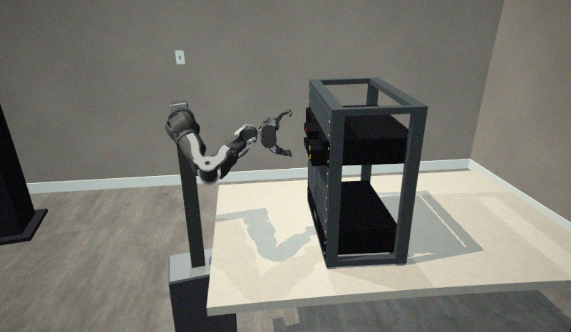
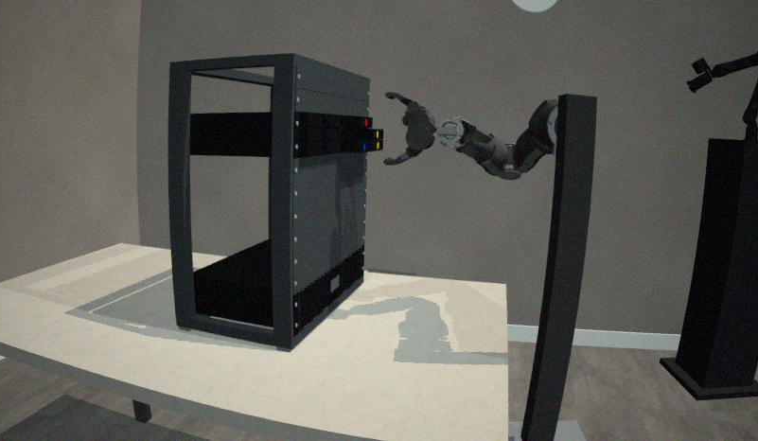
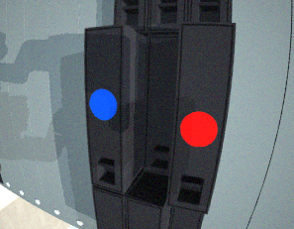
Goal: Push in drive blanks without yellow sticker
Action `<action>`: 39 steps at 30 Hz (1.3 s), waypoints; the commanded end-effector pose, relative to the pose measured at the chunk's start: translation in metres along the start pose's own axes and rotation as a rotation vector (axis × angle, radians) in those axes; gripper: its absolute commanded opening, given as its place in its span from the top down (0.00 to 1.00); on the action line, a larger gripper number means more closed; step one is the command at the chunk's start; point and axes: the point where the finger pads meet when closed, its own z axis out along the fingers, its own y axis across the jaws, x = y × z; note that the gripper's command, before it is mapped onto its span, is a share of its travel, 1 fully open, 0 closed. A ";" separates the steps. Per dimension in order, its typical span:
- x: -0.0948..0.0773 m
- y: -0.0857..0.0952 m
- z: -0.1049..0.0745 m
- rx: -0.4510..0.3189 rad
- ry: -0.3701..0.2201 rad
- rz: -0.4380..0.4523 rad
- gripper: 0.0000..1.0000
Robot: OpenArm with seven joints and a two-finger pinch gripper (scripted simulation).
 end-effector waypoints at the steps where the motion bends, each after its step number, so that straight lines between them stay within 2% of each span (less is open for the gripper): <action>1: -0.001 0.002 0.000 -0.004 -0.002 0.004 0.00; 7: -0.002 0.002 0.000 -0.003 -0.003 0.004 0.00; 15: -0.016 0.000 0.001 -0.003 -0.004 0.004 0.00; 29: -0.088 -0.008 0.006 -0.014 -0.005 0.001 0.00; 31: -0.088 -0.008 0.006 -0.014 -0.005 0.001 0.00; 36: -0.109 -0.011 0.008 -0.015 -0.005 0.001 0.00; 39: -0.115 -0.014 0.008 -0.009 -0.002 0.000 0.00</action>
